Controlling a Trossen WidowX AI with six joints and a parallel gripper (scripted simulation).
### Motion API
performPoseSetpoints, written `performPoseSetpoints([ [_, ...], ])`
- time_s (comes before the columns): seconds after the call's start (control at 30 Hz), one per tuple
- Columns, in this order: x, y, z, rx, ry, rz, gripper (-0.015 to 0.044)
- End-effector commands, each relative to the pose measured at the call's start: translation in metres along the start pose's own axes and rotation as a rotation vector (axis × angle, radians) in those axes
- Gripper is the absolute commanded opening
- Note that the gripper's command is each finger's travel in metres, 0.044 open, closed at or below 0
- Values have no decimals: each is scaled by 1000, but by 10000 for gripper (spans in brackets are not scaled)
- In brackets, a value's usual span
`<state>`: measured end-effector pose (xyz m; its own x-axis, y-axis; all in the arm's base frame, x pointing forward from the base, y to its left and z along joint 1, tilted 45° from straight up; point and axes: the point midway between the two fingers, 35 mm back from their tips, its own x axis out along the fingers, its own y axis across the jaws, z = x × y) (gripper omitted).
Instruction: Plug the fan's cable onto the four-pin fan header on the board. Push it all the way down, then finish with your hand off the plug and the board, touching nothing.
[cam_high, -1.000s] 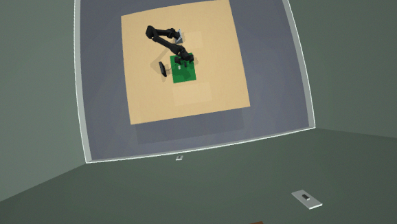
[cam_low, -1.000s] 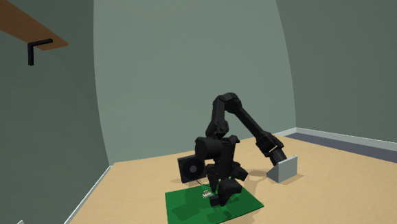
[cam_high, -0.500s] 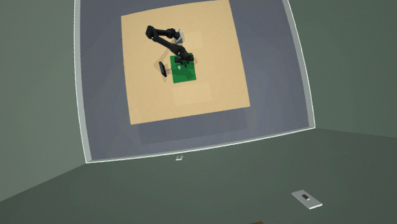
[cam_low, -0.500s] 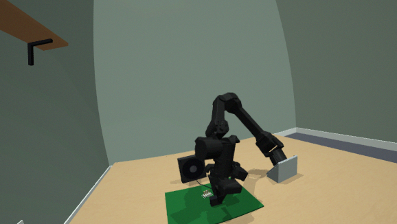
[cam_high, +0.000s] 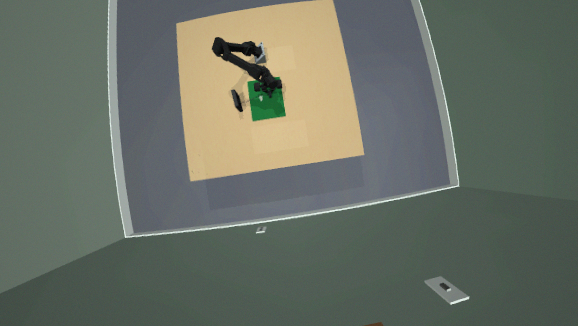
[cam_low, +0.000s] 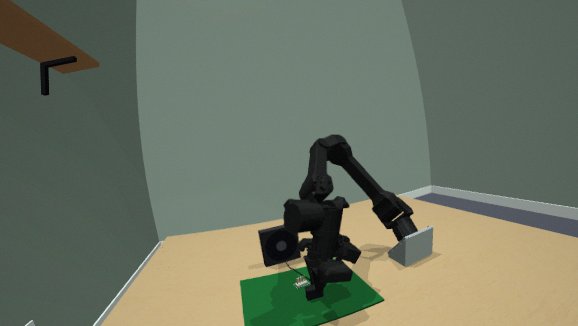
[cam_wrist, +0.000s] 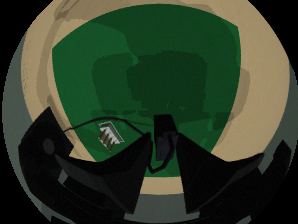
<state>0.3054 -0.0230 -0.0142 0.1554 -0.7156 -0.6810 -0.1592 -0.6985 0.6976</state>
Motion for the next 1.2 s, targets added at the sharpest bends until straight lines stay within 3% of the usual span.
performPoseSetpoints([
  [0.0,0,0,0,0,0,0,90],
  [0.2,0,0,0,0,0,0,50],
  [0.27,-2,0,-1,0,0,0,0],
  [1.17,-82,-2,-22,-5,-5,-1,0],
])
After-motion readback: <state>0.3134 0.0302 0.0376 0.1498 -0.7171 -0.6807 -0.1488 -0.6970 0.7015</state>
